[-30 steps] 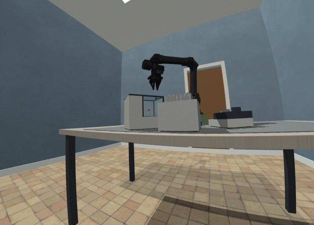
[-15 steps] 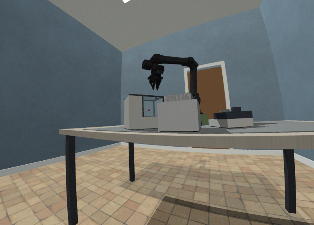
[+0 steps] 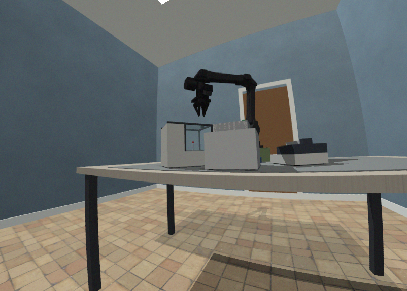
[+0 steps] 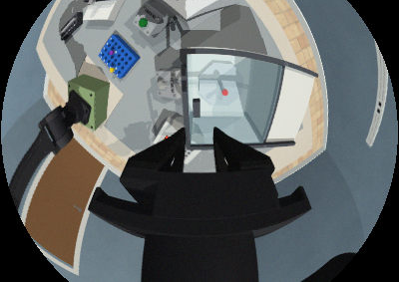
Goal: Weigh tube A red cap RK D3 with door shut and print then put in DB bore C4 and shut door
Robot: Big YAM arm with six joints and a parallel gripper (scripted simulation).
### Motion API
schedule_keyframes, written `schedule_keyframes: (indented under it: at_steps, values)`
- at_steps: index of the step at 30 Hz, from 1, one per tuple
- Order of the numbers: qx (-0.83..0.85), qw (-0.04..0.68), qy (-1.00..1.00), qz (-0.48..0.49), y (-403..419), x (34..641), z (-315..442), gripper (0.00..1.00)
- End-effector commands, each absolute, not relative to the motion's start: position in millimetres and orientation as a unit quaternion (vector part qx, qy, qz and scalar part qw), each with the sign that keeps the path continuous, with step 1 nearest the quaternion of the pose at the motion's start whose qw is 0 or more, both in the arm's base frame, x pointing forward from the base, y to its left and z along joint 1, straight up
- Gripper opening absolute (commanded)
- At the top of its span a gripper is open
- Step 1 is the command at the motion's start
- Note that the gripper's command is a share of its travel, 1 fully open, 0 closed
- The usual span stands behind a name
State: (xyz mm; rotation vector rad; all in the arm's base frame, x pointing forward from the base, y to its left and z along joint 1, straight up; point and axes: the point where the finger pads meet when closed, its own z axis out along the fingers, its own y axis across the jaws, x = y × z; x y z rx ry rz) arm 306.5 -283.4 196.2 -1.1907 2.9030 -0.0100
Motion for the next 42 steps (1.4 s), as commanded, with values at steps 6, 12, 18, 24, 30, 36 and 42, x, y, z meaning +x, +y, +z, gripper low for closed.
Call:
schedule_keyframes:
  at_steps: [6, 12, 18, 24, 30, 36, 42]
  values:
    - [-0.379, 0.008, 0.925, -0.017, -289, 312, 210, 0.30]
    - [-0.299, 0.010, 0.954, -0.018, -269, 296, 178, 0.00]
    - [-0.204, 0.028, 0.978, -0.042, -281, 310, 199, 0.00]
    - [-0.140, 0.005, 0.990, -0.009, -260, 288, 153, 0.00]
    - [-0.041, 0.013, 0.999, -0.015, -251, 280, 145, 0.00]
    - [0.056, 0.014, 0.998, -0.014, -243, 271, 129, 0.00]
    - [0.121, 0.014, 0.992, -0.013, -236, 264, 115, 0.00]
